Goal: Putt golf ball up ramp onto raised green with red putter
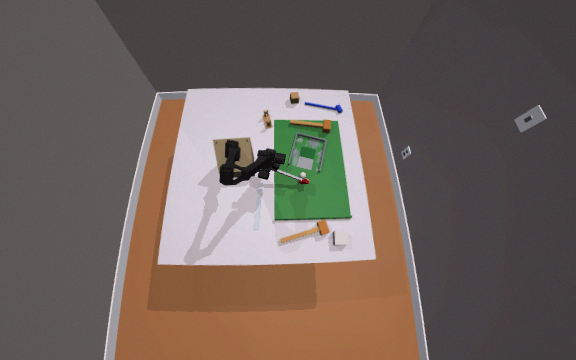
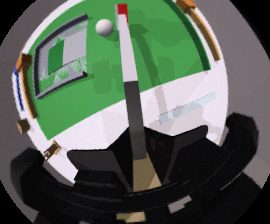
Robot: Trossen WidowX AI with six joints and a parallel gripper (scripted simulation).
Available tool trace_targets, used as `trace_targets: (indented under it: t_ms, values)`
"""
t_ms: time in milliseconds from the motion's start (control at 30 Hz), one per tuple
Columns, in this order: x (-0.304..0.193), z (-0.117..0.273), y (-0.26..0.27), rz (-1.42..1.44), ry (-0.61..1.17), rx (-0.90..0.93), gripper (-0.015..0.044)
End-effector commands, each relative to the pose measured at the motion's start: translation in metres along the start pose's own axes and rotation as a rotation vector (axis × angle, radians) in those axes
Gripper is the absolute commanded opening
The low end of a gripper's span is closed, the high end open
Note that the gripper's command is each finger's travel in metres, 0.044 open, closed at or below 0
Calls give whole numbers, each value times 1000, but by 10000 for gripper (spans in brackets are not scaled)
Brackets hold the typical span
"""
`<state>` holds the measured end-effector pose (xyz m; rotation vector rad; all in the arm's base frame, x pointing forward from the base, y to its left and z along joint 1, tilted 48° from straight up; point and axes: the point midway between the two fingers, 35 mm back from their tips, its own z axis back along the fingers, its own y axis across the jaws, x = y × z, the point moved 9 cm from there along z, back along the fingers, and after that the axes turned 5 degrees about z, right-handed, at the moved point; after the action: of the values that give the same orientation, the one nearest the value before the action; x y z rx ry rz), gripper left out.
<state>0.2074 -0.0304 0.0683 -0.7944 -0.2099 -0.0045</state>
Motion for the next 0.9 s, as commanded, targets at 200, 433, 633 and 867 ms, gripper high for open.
trace_targets:
  t_ms: [200,433,633,867]
  values:
    - [-2,13,16,-10,-8,-15,0]
    - [-2,42,18,-10,-7,-13,0]
    - [-3,61,16,-10,-8,-18,0]
    - [-4,54,17,-3,-2,-11,0]
